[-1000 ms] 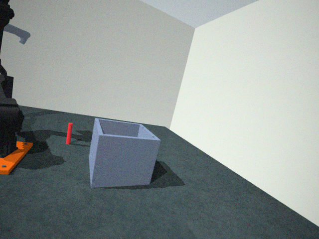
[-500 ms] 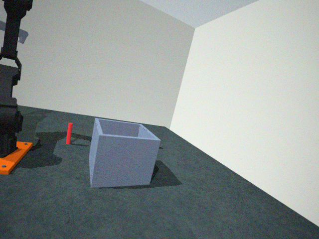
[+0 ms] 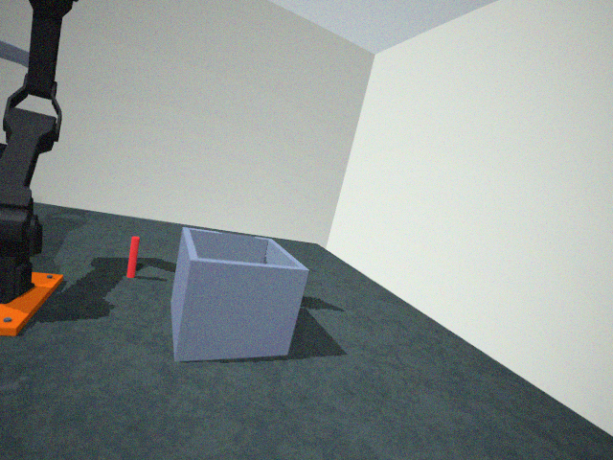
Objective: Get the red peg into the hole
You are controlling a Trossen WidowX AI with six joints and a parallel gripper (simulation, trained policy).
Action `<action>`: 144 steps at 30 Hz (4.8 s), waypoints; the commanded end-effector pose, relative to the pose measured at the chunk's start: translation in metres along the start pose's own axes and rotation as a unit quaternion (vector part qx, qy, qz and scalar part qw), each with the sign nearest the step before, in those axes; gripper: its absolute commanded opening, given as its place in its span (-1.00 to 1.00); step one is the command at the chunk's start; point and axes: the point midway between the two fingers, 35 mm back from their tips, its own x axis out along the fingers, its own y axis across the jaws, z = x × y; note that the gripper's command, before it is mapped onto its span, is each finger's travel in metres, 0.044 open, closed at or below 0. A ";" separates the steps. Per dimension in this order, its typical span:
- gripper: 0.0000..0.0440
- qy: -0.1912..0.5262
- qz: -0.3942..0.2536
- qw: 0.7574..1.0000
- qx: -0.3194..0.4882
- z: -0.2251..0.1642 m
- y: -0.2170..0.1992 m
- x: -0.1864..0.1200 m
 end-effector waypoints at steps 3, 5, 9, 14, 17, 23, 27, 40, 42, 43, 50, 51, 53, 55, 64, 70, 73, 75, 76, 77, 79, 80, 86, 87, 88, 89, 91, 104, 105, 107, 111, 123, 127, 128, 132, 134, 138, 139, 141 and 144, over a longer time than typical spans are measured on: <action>1.00 -0.080 -0.053 0.995 -0.015 0.048 -0.032 0.014; 1.00 -0.103 -0.070 0.992 -0.017 0.063 -0.041 0.016; 1.00 -0.147 -0.105 0.983 -0.018 0.091 -0.059 0.018; 1.00 -0.192 -0.150 0.970 -0.009 0.123 -0.082 0.017; 1.00 -0.215 -0.177 0.961 0.002 0.140 -0.096 0.015; 1.00 -0.245 -0.235 0.940 0.038 0.171 -0.127 0.012; 1.00 -0.263 -0.271 0.924 0.057 0.188 -0.147 0.008; 1.00 -0.262 -0.391 0.871 0.139 0.200 -0.214 -0.002; 1.00 -0.260 -0.408 0.862 0.149 0.200 -0.223 -0.005; 1.00 -0.259 -0.417 0.858 0.154 0.199 -0.228 -0.006; 1.00 -0.251 -0.475 0.823 0.184 0.193 -0.261 -0.018; 1.00 -0.249 -0.483 0.818 0.188 0.192 -0.265 -0.020; 1.00 -0.246 -0.500 0.807 0.195 0.189 -0.274 -0.024; 1.00 -0.242 -0.515 0.797 0.202 0.186 -0.283 -0.028; 1.00 -0.224 -0.585 0.746 0.226 0.168 -0.318 -0.051; 1.00 -0.209 -0.629 0.711 0.236 0.153 -0.338 -0.069; 1.00 -0.200 -0.651 0.692 0.239 0.146 -0.346 -0.080; 1.00 -0.194 -0.665 0.680 0.241 0.140 -0.352 -0.087; 1.00 -0.191 -0.672 0.674 0.242 0.138 -0.354 -0.090; 1.00 -0.188 -0.679 0.667 0.242 0.135 -0.357 -0.094; 1.00 -0.181 -0.693 0.654 0.242 0.129 -0.362 -0.102; 1.00 -0.177 -0.700 0.648 0.242 0.126 -0.364 -0.106; 1.00 -0.151 -0.741 0.609 0.238 0.110 -0.375 -0.130; 1.00 -0.147 -0.748 0.602 0.237 0.107 -0.376 -0.135; 1.00 -0.142 -0.755 0.596 0.235 0.104 -0.377 -0.139; 1.00 -0.137 -0.761 0.589 0.234 0.101 -0.379 -0.144; 1.00 -0.126 -0.775 0.575 0.230 0.096 -0.381 -0.153; 0.99 -0.047 -0.859 0.473 0.189 0.064 -0.387 -0.221; 0.99 -0.041 -0.865 0.464 0.185 0.062 -0.386 -0.227; 0.98 -0.028 -0.877 0.446 0.175 0.058 -0.385 -0.239; 0.97 -0.002 -0.900 0.408 0.153 0.052 -0.383 -0.263; 0.96 0.072 -0.950 0.296 0.068 0.048 -0.368 -0.333; 0.96 0.095 -0.959 0.263 0.037 0.051 -0.363 -0.353; 0.96 0.100 -0.961 0.255 0.029 0.052 -0.362 -0.357; 0.96 0.121 -0.966 0.228 0.000 0.056 -0.357 -0.374; 0.97 0.131 -0.968 0.216 -0.013 0.058 -0.355 -0.381; 0.98 0.150 -0.969 0.195 -0.036 0.062 -0.351 -0.393; 0.98 0.154 -0.969 0.191 -0.041 0.063 -0.351 -0.396; 0.99 0.163 -0.968 0.183 -0.050 0.065 -0.350 -0.401; 0.99 0.174 -0.968 0.171 -0.060 0.068 -0.349 -0.409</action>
